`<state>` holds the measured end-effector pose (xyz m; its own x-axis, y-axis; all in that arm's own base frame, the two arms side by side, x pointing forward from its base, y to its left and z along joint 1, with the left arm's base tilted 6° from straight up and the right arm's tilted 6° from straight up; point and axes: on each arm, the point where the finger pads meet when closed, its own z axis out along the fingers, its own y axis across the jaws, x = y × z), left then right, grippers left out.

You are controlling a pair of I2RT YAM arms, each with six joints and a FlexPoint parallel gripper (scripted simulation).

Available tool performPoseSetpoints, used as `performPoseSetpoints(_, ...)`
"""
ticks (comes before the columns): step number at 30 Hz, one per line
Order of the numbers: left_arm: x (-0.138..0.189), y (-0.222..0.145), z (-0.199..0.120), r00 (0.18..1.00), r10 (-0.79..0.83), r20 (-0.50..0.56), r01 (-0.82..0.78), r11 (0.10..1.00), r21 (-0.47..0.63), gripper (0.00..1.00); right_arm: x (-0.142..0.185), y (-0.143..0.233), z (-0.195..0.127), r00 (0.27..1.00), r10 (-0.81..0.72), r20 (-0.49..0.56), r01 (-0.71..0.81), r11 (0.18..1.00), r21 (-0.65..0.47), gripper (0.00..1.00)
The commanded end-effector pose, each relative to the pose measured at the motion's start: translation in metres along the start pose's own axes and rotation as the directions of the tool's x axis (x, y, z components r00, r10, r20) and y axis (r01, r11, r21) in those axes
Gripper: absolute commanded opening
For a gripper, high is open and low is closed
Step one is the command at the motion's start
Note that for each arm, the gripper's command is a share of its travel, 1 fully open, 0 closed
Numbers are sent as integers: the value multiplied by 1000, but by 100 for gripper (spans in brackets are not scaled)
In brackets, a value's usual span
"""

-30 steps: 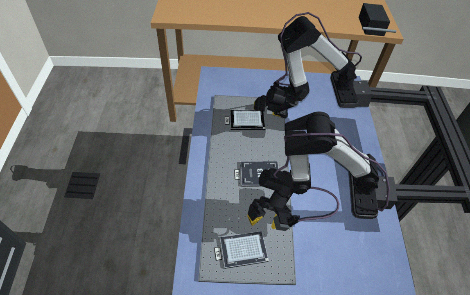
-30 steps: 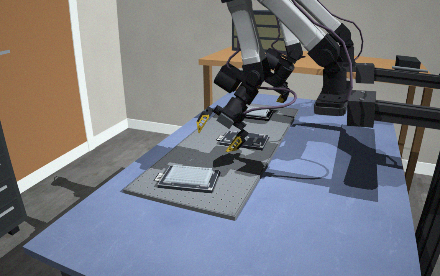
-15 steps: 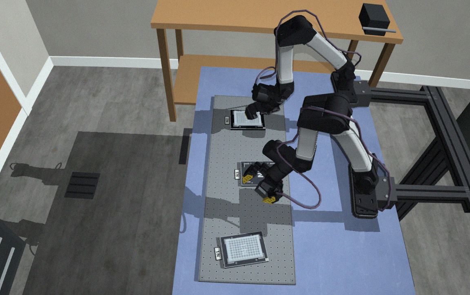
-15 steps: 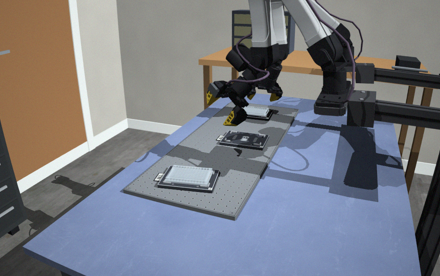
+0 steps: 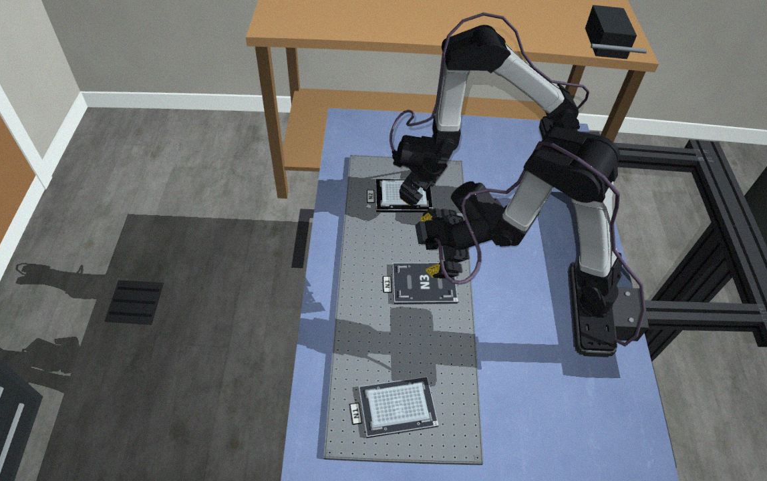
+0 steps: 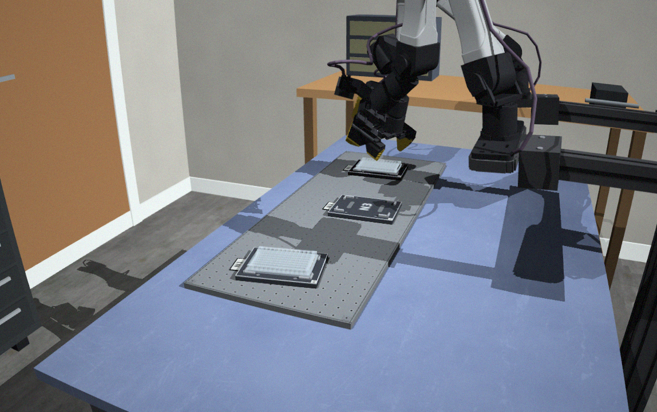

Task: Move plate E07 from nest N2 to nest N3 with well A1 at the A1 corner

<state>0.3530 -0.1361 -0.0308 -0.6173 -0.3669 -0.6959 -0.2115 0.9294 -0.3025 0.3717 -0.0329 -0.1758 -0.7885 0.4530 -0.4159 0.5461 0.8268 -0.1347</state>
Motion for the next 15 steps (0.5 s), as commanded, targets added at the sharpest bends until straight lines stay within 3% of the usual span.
performPoseSetpoints(1,9,-37,-22,963,268,-38,-261,957,126,100,13,-5,8,966,-220,-138,223,975,12,100)
performPoseSetpoints(6,27,-77,-53,864,503,10,-487,829,274,100,10,-2,11,901,-385,-201,382,922,-58,100)
performPoseSetpoints(8,27,-77,-53,864,503,10,-487,829,274,100,10,-2,11,901,-385,-201,382,922,-58,100)
performPoseSetpoints(15,58,-126,-106,637,748,183,-735,519,437,100,-6,13,17,774,-602,-194,562,795,-228,100)
